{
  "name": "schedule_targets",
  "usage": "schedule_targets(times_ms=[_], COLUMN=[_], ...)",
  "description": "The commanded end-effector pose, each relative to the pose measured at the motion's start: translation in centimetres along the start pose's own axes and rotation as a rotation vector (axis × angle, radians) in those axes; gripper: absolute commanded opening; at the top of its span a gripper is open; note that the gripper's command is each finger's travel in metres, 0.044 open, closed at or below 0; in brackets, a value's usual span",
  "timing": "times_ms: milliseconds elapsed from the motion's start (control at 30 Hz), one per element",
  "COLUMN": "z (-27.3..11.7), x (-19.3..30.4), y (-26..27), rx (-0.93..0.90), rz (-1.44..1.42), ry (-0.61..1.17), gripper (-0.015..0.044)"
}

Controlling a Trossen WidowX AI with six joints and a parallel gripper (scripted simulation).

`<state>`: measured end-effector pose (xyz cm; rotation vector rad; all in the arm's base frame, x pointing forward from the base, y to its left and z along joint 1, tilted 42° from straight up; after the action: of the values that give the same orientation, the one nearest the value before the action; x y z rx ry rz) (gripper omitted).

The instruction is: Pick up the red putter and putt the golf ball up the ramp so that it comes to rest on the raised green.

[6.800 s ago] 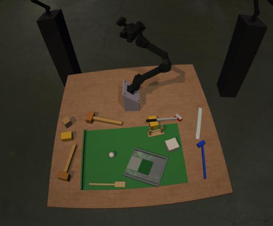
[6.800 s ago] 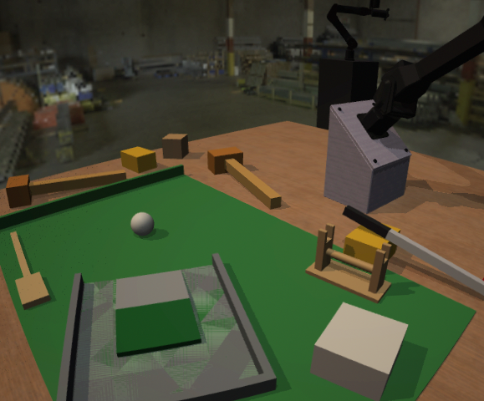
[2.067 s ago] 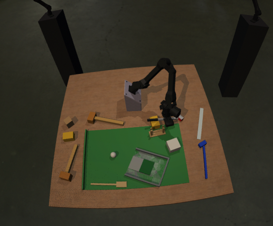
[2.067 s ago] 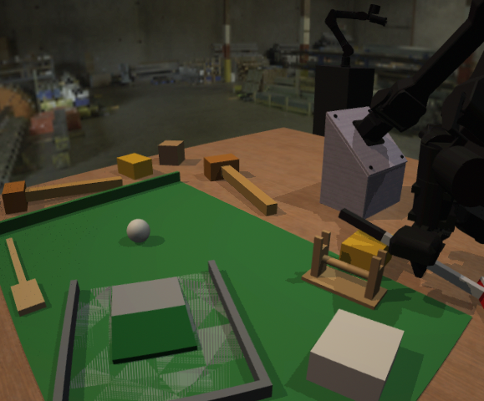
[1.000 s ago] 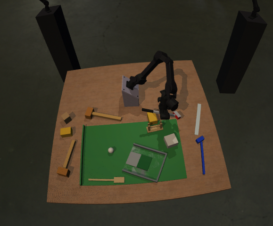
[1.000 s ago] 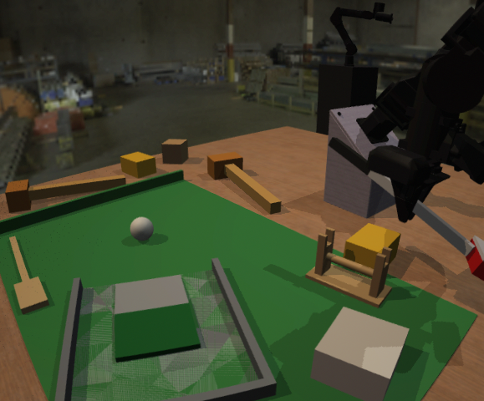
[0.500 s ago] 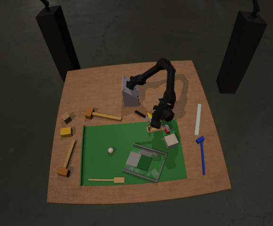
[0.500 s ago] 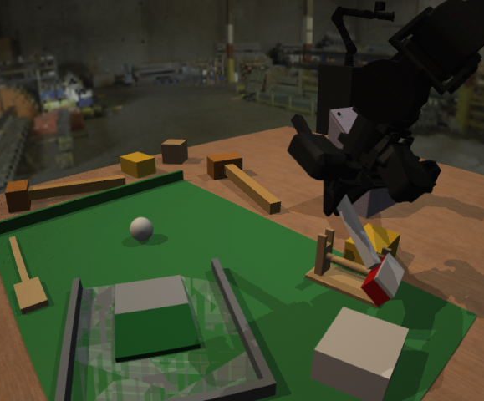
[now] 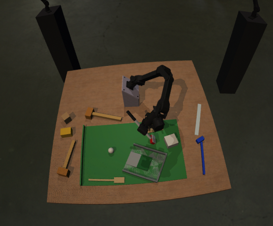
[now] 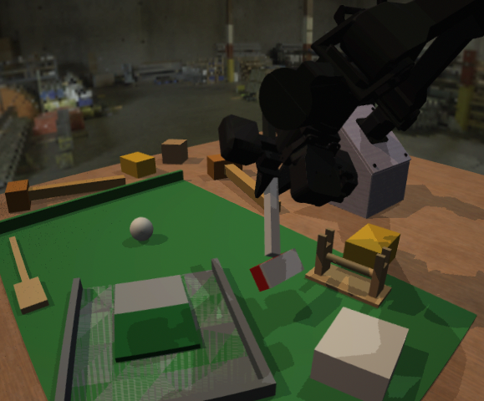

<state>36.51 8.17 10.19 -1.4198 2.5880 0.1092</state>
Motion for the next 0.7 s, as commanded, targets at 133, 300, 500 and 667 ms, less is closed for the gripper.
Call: schedule_targets(times_ms=[133,300,500,667], z=[2.5,3.9,5.6,7.0], x=[2.1,3.6,5.6,7.4], y=[-3.7,-5.8,-8.2,-10.0], rx=[0.059,0.086,0.114,0.136], rz=[0.112,0.155,0.201,0.235], ry=[0.137,0.226,0.334,0.425], gripper=[0.0,0.0,0.0,0.0])
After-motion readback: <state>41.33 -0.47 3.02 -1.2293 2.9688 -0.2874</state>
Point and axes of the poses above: the point midway between the two fingers, 35 mm back from their tips, its own z axis out along the fingers, its own y axis across the jaws, x = y × z, the point moved 4 cm from there along -z, back along the fingers, and after that the axes turned 7 degrees about z, right-handed, at the moved point
